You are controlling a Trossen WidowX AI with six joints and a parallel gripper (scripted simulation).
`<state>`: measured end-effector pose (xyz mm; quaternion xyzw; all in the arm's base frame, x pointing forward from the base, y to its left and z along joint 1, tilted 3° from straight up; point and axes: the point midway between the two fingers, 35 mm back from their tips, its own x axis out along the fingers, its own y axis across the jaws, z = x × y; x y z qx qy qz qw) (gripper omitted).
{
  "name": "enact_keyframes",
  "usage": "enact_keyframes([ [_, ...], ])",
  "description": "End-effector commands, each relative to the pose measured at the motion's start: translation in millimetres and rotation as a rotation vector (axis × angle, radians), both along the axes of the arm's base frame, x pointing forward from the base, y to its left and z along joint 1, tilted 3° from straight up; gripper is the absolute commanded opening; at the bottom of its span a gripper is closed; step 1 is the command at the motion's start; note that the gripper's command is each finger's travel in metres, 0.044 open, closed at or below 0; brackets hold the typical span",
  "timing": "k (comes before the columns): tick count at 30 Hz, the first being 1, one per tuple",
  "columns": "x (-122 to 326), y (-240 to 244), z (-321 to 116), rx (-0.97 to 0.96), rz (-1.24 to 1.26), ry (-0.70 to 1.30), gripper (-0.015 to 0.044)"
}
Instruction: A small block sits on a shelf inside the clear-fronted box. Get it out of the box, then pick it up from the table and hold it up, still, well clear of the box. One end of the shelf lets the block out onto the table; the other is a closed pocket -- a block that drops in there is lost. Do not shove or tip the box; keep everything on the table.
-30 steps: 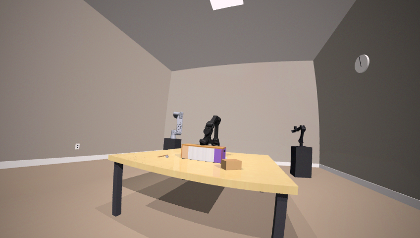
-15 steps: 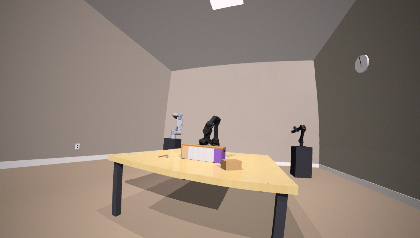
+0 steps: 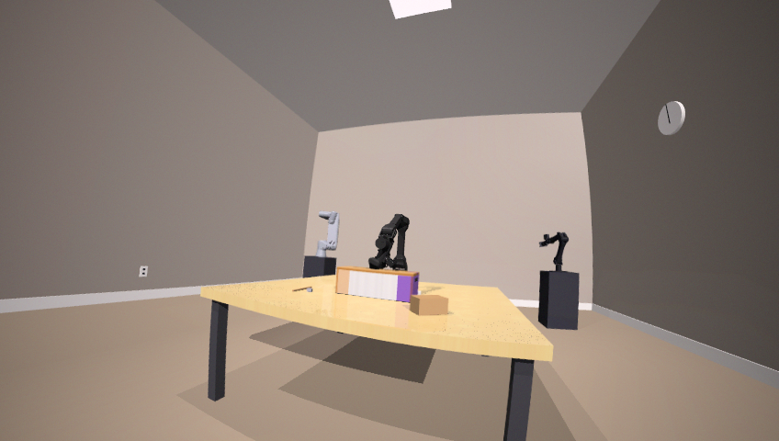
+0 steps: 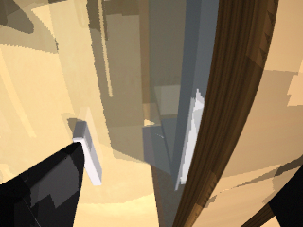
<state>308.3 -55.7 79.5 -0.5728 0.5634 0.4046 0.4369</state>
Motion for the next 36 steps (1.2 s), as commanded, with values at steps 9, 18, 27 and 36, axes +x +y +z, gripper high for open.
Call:
enact_keyframes([
  [9,-1,-13,-1,0.0,0.001,0.002,0.04],
  [18,-1,-22,-2,-0.001,0.001,0.002,0.04],
  [27,-1,-31,-2,-0.002,0.001,0.002,0.04],
  [36,-1,-40,-2,-0.003,0.001,0.002,0.04],
])
